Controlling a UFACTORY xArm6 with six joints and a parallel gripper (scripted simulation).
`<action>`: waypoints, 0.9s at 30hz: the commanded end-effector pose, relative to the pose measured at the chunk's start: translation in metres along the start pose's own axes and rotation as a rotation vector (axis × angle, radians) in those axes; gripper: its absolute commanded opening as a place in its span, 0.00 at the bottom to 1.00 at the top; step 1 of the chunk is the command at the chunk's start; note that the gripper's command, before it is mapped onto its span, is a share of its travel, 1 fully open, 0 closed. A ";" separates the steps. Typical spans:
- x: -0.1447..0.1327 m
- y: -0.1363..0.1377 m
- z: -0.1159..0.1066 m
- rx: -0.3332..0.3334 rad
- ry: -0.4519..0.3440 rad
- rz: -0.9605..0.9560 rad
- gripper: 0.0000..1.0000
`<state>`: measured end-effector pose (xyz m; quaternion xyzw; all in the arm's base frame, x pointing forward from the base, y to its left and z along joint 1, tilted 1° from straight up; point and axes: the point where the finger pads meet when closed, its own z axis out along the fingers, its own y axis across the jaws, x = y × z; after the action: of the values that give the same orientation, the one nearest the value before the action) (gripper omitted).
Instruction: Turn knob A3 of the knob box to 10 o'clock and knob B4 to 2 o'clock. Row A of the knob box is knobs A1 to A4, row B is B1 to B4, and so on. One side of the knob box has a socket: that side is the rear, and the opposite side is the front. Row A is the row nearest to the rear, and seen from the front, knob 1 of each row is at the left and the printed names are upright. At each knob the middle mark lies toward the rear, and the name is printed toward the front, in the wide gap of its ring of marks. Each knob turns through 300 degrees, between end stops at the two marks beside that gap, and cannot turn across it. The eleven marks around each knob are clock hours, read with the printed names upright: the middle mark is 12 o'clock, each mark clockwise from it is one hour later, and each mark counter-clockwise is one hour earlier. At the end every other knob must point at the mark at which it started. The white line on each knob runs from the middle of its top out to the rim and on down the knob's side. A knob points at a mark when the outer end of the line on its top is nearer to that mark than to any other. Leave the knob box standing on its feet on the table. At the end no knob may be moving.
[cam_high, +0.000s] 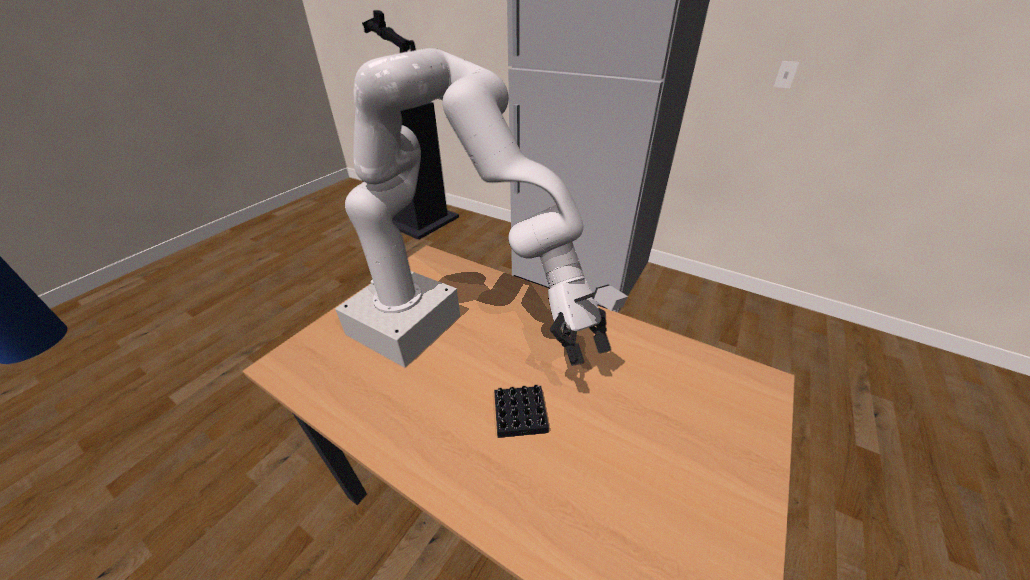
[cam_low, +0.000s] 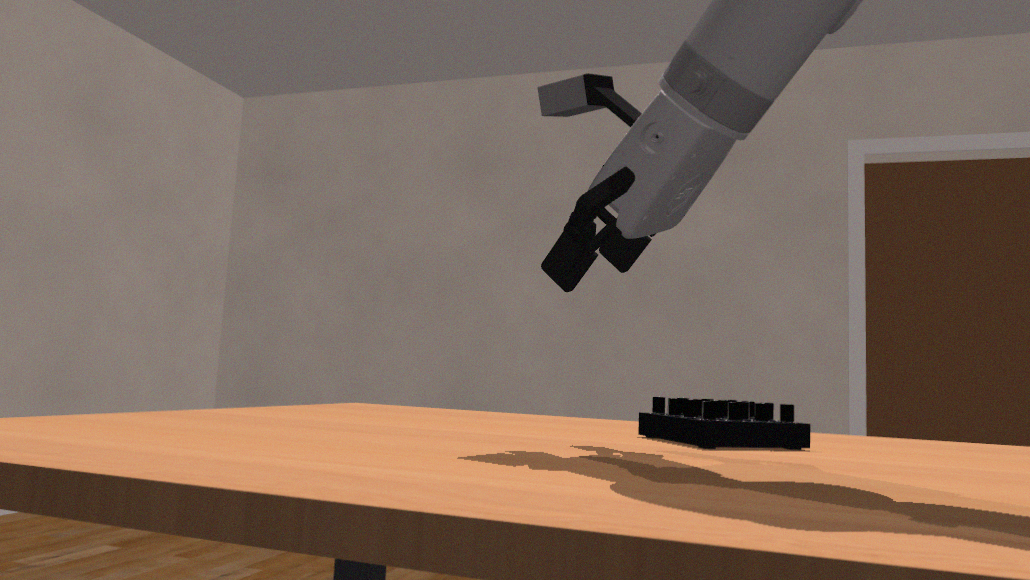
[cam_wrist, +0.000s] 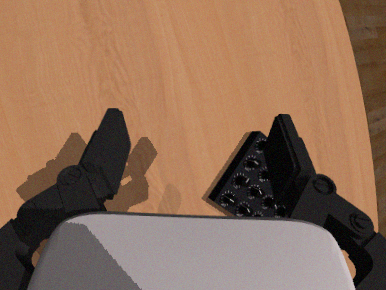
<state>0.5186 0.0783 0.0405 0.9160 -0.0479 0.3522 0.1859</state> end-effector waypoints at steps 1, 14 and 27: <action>-0.011 0.014 0.003 -0.001 -0.100 0.072 1.00; -0.045 0.047 0.012 0.009 -0.337 0.288 1.00; -0.066 0.067 0.016 0.010 -0.486 0.412 1.00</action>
<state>0.4676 0.0113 0.0070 0.9447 -0.2603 0.1750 0.0952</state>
